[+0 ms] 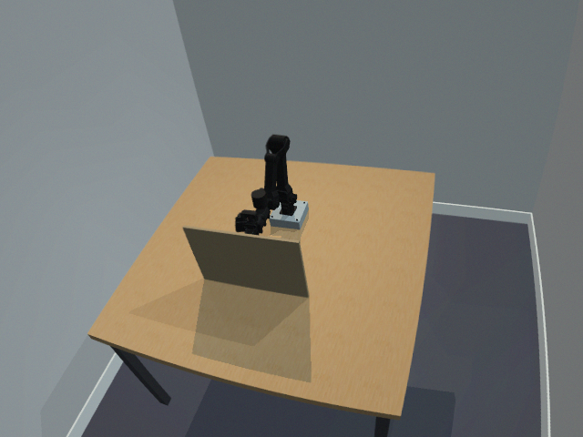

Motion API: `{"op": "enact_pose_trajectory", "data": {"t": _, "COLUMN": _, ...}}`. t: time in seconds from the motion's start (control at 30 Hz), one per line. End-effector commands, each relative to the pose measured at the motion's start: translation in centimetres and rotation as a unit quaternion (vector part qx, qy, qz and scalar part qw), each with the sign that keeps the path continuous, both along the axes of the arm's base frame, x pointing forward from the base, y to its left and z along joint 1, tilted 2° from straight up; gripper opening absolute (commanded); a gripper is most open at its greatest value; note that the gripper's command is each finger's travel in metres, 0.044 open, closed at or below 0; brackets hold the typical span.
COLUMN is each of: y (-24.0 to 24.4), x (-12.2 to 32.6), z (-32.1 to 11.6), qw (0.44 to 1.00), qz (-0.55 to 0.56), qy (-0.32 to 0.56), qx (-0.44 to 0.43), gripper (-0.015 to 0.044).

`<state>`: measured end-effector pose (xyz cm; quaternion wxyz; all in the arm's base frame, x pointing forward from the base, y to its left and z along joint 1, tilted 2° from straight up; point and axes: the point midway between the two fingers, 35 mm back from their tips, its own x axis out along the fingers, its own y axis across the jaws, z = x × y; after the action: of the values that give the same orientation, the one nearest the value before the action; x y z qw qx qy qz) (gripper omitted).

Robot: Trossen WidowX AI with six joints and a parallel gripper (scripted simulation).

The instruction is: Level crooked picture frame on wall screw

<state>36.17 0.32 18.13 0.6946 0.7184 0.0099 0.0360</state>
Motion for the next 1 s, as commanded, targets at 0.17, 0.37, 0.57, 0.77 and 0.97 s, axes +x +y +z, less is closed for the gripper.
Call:
{"op": "enact_pose_trajectory", "data": {"t": 0.17, "y": 0.0, "x": 0.0, "z": 0.0, "qw": 1.000, "qz": 0.000, "qy": 0.000, "qx": -0.002, "gripper": 0.0210}}
{"op": "enact_pose_trajectory", "data": {"t": 0.37, "y": 0.0, "x": -0.1, "z": 0.0, "qw": 1.000, "qz": 0.000, "qy": 0.000, "qx": -0.003, "gripper": 0.0260}}
{"op": "enact_pose_trajectory", "data": {"t": 0.57, "y": -0.5, "x": -4.0, "z": 0.8, "qw": 0.999, "qz": -0.001, "qy": -0.001, "qx": -0.032, "gripper": 0.0260}}
{"op": "enact_pose_trajectory", "data": {"t": 0.77, "y": -0.7, "x": -8.0, "z": 0.2, "qw": 0.998, "qz": -0.001, "qy": -0.001, "qx": -0.064, "gripper": 0.0260}}
{"op": "enact_pose_trajectory", "data": {"t": 0.97, "y": -0.7, "x": -10.0, "z": -0.7, "qw": 0.997, "qz": -0.002, "qy": -0.002, "qx": -0.082, "gripper": 0.0260}}
